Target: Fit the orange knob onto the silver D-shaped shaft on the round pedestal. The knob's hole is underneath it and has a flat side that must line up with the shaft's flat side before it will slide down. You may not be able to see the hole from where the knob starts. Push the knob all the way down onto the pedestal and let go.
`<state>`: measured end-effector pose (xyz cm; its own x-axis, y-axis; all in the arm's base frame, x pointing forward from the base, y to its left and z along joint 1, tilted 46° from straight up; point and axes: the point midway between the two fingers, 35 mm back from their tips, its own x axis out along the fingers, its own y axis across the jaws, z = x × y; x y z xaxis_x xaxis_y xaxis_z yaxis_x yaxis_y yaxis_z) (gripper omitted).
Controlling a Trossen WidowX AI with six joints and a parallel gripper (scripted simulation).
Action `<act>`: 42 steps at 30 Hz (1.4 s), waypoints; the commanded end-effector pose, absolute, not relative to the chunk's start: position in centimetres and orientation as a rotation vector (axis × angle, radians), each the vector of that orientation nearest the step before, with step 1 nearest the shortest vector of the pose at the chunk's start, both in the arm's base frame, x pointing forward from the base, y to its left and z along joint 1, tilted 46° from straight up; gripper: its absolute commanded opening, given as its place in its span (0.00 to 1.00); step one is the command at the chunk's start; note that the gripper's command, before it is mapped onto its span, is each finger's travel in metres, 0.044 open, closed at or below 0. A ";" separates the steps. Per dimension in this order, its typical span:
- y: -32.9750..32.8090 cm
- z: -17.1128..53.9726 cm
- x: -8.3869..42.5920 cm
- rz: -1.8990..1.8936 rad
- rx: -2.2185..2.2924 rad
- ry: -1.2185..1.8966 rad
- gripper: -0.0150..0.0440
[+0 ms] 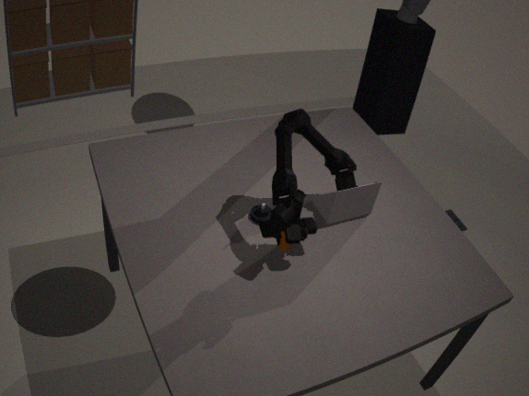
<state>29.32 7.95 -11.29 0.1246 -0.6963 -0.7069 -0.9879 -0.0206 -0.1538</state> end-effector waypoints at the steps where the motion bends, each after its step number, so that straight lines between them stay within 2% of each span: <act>1: 7.9 -11.3 29.4 0.598 -1.787 1.631 0.51; 3: 7.9 -11.3 29.4 0.598 -1.787 1.631 0.49; 8: 9.1 -10.5 29.6 0.600 -1.786 1.629 0.26; 9: 9.6 -10.1 29.7 0.601 -1.785 1.628 0.25; 28: 17.8 -1.8 28.9 0.604 -1.783 1.628 0.25; 42: 18.4 -1.2 28.0 0.561 -1.865 1.527 0.25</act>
